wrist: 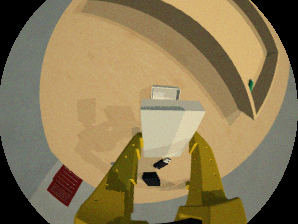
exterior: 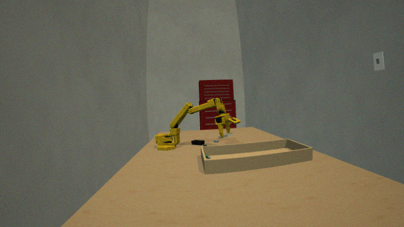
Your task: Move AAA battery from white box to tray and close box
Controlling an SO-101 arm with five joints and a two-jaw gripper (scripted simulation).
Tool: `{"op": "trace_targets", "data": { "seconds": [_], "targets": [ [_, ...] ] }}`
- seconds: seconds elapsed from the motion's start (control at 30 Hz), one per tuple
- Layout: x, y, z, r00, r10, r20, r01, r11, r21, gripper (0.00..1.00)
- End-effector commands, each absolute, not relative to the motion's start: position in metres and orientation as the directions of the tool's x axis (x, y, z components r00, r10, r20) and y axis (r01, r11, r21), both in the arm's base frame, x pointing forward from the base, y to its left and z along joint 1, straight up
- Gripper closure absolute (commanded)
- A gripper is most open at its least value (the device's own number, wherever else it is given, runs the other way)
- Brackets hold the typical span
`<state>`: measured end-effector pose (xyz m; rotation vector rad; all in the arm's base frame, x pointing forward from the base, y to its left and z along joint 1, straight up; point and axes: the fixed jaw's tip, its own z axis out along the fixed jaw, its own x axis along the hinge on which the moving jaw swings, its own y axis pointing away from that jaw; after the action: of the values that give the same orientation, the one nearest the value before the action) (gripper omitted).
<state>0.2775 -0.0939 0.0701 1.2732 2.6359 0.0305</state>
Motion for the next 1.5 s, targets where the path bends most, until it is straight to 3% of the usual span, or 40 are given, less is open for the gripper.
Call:
{"op": "trace_targets", "data": {
  "seconds": [0.0, 1.47],
  "targets": [
    [0.279, -0.097, 0.088, -0.587, 0.774, -0.237, 0.767, 0.625, 0.144, 0.8],
    [0.28, -0.097, 0.077, -0.589, 0.78, -0.21, 0.774, 0.62, 0.129, 0.8]
  ]
}}
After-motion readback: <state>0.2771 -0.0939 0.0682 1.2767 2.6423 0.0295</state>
